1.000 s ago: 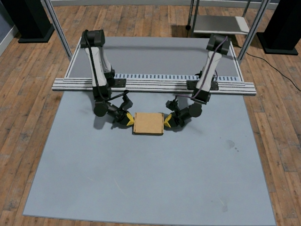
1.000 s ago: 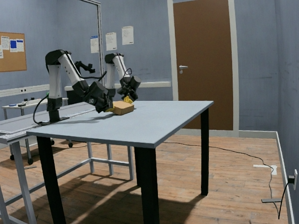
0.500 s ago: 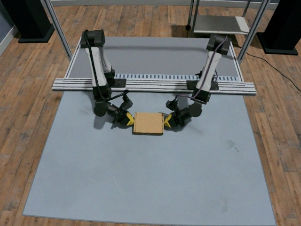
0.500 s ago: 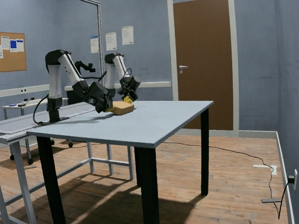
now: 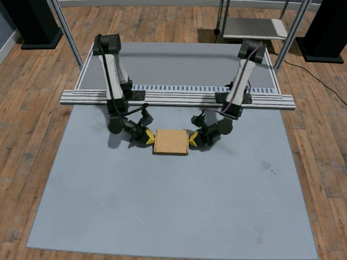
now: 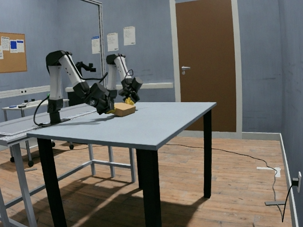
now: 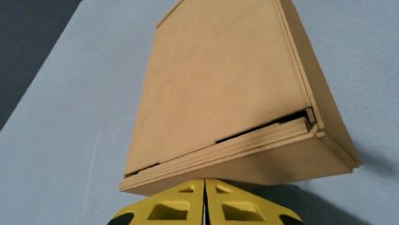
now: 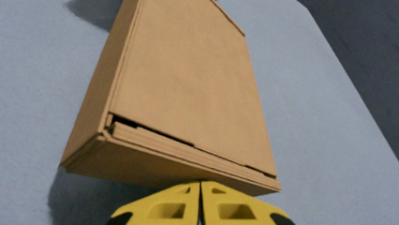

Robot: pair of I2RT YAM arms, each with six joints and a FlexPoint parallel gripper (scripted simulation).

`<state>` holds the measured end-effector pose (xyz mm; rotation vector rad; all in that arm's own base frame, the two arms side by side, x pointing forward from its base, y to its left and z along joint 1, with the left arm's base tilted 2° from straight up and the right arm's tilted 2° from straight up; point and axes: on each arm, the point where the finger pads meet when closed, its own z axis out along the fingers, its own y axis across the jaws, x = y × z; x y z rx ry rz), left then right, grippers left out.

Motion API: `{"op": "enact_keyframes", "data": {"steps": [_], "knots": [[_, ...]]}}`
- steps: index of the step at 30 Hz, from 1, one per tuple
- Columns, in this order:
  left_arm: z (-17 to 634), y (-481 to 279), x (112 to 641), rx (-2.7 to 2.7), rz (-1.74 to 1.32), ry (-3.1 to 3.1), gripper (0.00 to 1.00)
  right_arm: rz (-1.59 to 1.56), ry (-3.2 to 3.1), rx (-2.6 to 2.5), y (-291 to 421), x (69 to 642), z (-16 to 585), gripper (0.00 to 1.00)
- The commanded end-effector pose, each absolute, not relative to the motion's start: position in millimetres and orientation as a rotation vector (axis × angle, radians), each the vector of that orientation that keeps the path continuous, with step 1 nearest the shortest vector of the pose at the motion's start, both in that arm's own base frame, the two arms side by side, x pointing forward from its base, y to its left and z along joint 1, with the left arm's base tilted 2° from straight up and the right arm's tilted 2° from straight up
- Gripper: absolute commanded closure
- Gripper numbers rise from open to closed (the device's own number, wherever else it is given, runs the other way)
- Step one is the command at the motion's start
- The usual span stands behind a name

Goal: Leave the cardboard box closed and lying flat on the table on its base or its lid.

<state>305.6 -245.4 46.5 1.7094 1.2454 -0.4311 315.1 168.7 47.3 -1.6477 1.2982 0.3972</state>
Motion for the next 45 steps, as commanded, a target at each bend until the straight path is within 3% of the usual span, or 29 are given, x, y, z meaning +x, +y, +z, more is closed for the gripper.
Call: {"op": "enact_keyframes", "data": {"steps": [1,45], "knots": [[46.5,-257.0,295.3,1.717,-0.473,1.199,1.0,0.415,1.227,-1.652,179.2,309.3,57.7,1.0],[44.2,-257.2,292.1,1.716,-0.47,1.195,1.0,0.432,1.245,-1.65,178.7,302.1,49.4,1.0]]}}
